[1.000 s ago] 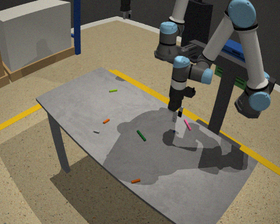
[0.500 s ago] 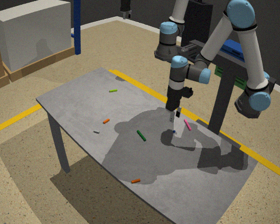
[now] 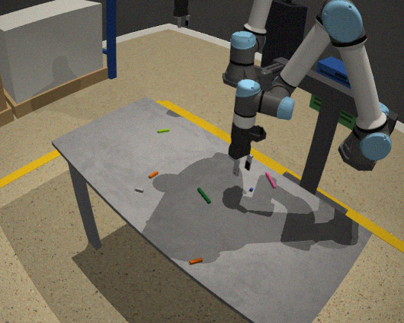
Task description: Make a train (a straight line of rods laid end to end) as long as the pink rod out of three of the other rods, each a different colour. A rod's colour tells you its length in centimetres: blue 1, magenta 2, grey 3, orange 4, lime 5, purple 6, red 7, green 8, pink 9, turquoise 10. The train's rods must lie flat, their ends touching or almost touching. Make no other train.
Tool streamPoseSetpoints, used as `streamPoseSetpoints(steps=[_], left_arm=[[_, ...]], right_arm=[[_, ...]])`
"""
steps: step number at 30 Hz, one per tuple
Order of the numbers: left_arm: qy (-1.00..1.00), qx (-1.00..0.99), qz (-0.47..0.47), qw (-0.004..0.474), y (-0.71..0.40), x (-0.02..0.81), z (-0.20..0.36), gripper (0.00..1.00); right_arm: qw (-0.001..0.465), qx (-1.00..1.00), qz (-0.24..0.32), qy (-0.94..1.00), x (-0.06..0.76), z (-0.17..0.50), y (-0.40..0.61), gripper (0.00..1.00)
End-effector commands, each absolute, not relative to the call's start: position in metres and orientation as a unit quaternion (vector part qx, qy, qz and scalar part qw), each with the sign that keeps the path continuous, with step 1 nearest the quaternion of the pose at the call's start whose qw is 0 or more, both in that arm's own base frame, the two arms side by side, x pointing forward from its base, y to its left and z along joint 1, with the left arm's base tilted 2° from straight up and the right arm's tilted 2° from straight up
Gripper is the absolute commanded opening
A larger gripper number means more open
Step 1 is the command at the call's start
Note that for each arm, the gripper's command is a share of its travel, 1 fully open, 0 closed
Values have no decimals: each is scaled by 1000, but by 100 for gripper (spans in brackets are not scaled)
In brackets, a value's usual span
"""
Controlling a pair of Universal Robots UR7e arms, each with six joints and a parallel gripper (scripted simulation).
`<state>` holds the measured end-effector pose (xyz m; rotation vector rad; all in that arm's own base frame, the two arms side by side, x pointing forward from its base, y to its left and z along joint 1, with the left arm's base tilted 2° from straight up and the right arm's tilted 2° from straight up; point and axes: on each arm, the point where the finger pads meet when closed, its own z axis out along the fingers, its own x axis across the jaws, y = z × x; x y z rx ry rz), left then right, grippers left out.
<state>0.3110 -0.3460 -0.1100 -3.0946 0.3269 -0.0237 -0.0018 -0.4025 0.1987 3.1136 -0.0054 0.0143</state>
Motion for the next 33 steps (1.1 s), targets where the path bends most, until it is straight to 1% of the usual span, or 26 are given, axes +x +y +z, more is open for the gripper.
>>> streamPoseSetpoints(steps=[1, 15, 27, 29, 33], left_arm=[[143, -990, -7, 14, -356, 320, -110, 100], [325, -946, -5, 15, -406, 366, -115, 100], [535, -845, -1, 16, -464, 422, -119, 100], [535, -845, -1, 16, -464, 422, -119, 100], [602, -798, 0, 16, -483, 441, -121, 100]], right_arm=[[15, 1000, 5, -2, -2, 199, -403, 100], [15, 1000, 5, -2, -2, 199, -403, 100], [15, 1000, 5, -2, -2, 199, -403, 100], [15, 1000, 5, -2, -2, 199, -403, 100], [15, 1000, 5, -2, -2, 199, -403, 100]])
